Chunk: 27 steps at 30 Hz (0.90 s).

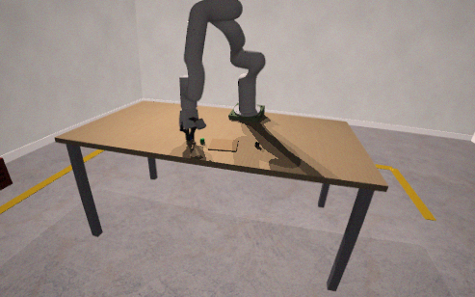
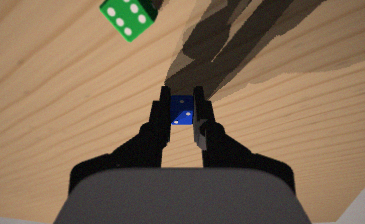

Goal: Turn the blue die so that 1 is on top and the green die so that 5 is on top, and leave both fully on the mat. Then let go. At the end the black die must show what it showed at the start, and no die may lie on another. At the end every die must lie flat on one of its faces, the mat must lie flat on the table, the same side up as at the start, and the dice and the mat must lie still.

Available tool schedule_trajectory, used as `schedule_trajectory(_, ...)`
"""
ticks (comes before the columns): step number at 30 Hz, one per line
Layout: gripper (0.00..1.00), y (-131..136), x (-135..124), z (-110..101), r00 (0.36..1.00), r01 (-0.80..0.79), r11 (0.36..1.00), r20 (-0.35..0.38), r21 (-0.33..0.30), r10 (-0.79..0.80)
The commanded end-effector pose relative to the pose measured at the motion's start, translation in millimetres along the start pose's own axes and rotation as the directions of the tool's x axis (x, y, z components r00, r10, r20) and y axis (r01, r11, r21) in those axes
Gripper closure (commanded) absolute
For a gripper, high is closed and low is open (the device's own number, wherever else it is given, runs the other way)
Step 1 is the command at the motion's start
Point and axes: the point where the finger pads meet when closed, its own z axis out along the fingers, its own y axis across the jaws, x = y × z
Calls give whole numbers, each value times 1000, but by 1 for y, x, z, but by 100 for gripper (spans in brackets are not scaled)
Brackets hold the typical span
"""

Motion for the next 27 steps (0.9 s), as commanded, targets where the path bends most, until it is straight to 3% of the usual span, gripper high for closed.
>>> schedule_trajectory(1, 85, 1, 0, -1, 1000, 0, 1000, 0, -2, 0)
schedule_trajectory(9, 85, 1, 0, -3, 1000, 0, 1000, 0, -2, 0)
schedule_trajectory(16, 85, 1, 0, -21, 1000, 0, 1000, 0, -2, 0)
schedule_trajectory(23, 85, 1, 0, -76, 1000, 0, 1000, 0, -2, 0)
schedule_trajectory(27, 85, 1, 0, -96, 1000, 0, 1000, 0, -2, 0)
